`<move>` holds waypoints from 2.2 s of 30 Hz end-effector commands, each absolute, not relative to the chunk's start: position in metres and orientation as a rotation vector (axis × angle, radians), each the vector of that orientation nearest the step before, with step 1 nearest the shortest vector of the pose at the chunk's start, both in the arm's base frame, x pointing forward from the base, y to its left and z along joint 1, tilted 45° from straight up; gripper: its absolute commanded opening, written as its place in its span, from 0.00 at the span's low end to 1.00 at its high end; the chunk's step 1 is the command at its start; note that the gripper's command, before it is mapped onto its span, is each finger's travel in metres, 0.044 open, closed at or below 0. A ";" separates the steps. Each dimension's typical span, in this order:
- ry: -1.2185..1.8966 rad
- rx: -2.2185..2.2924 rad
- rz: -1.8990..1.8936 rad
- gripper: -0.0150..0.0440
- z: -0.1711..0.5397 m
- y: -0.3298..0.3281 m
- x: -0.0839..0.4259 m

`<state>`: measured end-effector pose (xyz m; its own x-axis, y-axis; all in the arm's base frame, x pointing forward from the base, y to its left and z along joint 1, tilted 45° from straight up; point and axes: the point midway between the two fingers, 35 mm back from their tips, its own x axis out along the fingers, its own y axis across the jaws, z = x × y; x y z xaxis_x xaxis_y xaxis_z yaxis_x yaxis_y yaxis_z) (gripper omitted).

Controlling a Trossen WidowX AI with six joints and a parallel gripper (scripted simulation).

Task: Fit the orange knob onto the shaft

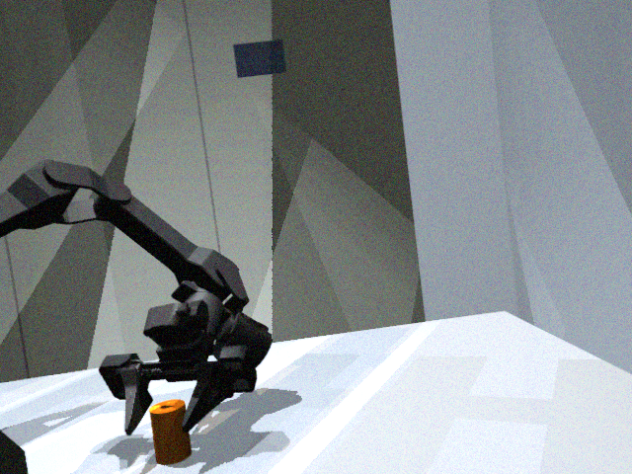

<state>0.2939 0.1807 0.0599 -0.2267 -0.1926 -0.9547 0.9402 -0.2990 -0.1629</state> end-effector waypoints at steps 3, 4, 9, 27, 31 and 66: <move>1.030 1.136 -1.665 1.00 0.060 0.181 0.294; 1.030 1.136 -1.665 1.00 0.060 0.181 0.294; 1.030 1.136 -1.665 1.00 0.060 0.181 0.294; 1.180 1.336 -1.632 1.00 0.110 0.123 0.284; 1.401 1.666 -1.463 1.00 0.110 0.122 0.285; 1.581 1.196 0.061 1.00 0.128 0.114 0.285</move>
